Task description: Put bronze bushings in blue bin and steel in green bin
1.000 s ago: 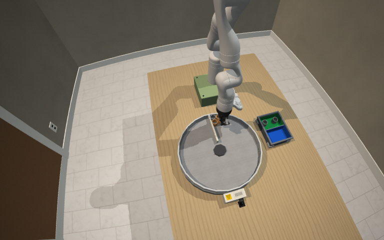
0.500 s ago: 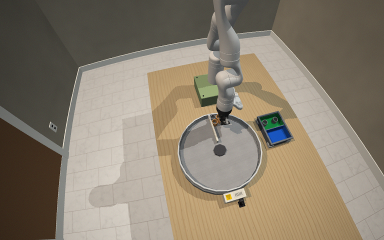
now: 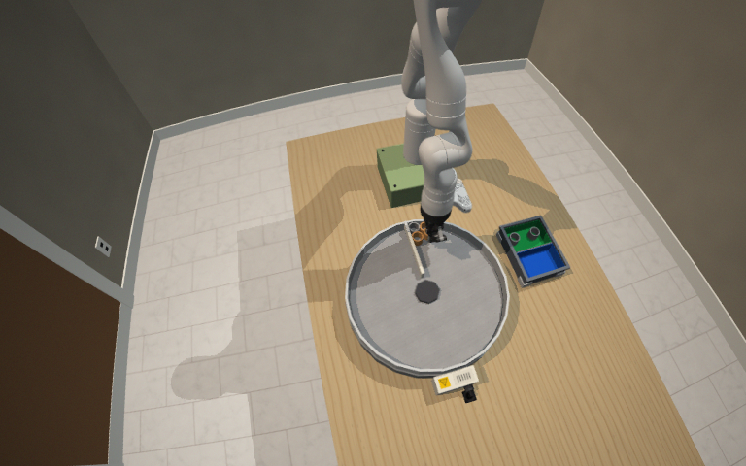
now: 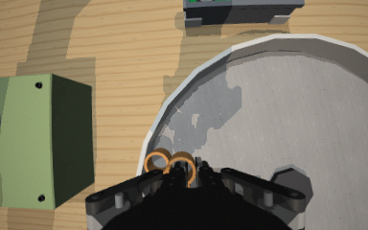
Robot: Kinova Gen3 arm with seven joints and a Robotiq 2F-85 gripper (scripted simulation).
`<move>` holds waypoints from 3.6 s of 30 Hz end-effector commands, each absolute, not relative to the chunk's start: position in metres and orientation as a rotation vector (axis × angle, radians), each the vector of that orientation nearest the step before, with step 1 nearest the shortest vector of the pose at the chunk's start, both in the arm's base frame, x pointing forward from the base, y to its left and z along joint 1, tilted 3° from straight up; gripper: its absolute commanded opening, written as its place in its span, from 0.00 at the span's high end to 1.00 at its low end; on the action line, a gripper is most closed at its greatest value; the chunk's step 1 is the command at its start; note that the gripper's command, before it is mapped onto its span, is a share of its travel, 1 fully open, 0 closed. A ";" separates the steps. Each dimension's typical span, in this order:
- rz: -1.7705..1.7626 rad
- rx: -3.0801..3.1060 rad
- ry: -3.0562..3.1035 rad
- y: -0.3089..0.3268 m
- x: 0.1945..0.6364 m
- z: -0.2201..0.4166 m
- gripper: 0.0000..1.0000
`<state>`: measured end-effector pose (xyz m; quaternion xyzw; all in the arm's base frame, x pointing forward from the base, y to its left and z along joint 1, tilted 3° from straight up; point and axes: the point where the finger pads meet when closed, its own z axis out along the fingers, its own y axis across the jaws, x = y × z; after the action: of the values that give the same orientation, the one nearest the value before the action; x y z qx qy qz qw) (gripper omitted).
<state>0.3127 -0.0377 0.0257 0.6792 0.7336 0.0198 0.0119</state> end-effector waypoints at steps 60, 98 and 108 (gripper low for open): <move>0.062 2.118 2.287 0.060 0.340 0.085 1.00; 0.063 2.117 2.286 0.258 0.401 0.090 1.00; 0.063 2.117 2.285 0.307 0.417 0.092 1.00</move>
<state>0.4183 0.3016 0.0966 0.6826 0.7303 0.0235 0.0144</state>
